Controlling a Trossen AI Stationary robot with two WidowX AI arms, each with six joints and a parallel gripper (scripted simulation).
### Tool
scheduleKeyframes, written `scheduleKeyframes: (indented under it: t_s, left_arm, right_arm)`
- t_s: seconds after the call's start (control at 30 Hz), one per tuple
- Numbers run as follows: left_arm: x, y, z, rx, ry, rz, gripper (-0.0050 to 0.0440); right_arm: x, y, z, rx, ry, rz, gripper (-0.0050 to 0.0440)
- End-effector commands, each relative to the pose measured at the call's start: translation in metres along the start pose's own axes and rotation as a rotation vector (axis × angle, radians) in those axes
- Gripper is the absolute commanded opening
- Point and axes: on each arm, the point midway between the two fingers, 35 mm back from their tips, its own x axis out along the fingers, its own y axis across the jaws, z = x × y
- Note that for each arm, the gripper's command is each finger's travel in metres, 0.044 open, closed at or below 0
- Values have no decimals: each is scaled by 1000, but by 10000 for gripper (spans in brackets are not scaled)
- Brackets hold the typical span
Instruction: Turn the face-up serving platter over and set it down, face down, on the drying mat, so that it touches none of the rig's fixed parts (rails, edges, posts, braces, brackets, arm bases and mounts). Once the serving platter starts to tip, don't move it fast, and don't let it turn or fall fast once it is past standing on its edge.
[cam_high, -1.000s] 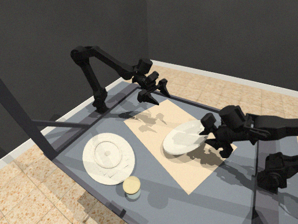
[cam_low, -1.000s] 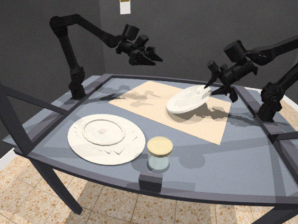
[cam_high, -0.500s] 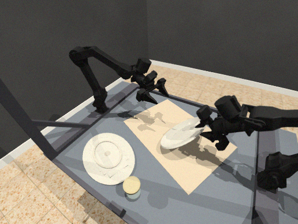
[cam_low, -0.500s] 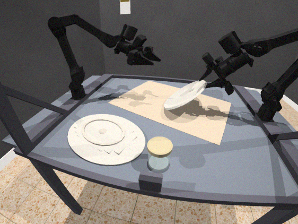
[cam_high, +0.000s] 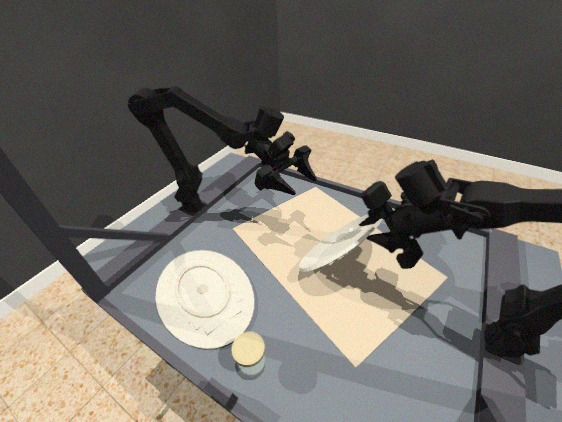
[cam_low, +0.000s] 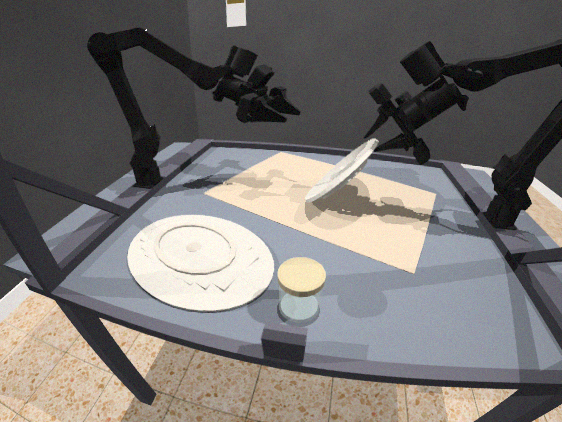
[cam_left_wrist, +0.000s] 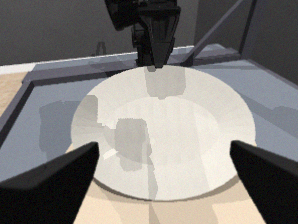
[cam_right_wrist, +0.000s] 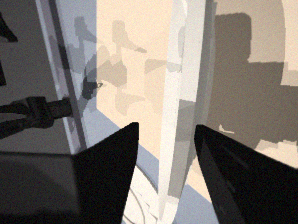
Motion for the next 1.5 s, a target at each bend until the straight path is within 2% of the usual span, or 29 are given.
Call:
scheduleKeyframes:
  t_s: [0.0,0.4,0.5,0.6,0.97,1.07,1.13,1.47]
  left_arm:
    - [-3,-4,9,30,-23,-7,400]
    - [-3,-4,8,27,-21,-6,400]
    - [-3,-3,9,28,-23,-5,400]
    - [-4,-4,8,27,-20,-6,400]
    - [-4,-2,7,25,-20,-2,400]
    - [-4,-2,9,27,-22,-2,400]
    - [-4,-2,8,26,-21,-1,400]
    - [-5,-1,9,27,-23,2,400]
  right_arm:
    - [-4,33,1,3,-1,47,160]
    - [1,62,2,1,-2,40,160]
    - [1,55,2,2,-4,40,160]
    - [4,73,2,1,-1,43,160]
    - [14,96,2,-1,-2,32,160]
    - [13,89,2,-1,-2,29,160]
    - [18,104,2,-1,-1,34,160]
    - [31,124,2,-2,-1,27,160]
